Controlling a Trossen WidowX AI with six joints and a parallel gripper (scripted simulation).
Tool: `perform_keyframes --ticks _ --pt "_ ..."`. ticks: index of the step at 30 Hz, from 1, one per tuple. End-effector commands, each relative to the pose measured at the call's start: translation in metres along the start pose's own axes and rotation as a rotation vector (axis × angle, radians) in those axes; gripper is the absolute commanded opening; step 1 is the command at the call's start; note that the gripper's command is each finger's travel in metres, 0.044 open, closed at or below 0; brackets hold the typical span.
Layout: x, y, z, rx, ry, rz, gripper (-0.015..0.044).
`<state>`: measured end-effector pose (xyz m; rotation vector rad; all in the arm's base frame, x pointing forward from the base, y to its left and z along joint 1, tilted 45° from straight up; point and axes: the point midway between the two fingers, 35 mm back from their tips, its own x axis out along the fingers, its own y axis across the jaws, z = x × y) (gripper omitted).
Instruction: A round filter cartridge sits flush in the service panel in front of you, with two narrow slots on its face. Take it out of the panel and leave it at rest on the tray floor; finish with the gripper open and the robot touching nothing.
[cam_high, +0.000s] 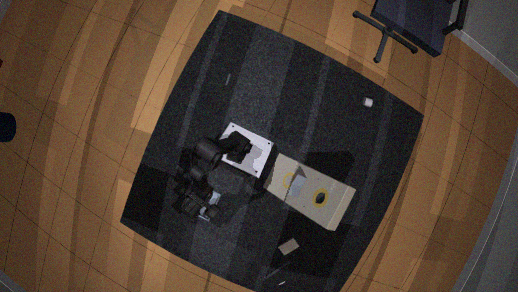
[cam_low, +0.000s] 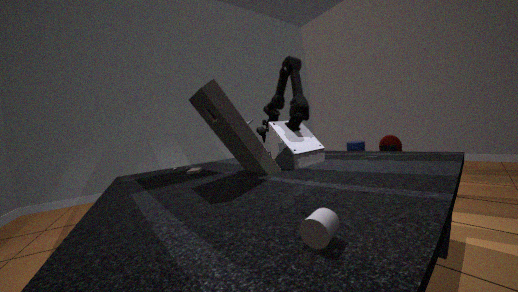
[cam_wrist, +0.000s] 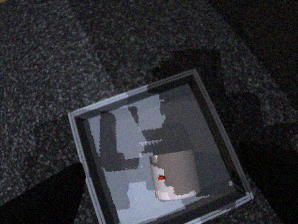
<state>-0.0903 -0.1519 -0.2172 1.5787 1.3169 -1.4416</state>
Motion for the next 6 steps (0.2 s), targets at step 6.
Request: perform_keyframes --ticks 6 --pt "0.0 0.0 -0.0007 -0.002 0.0 0.0 0.044"
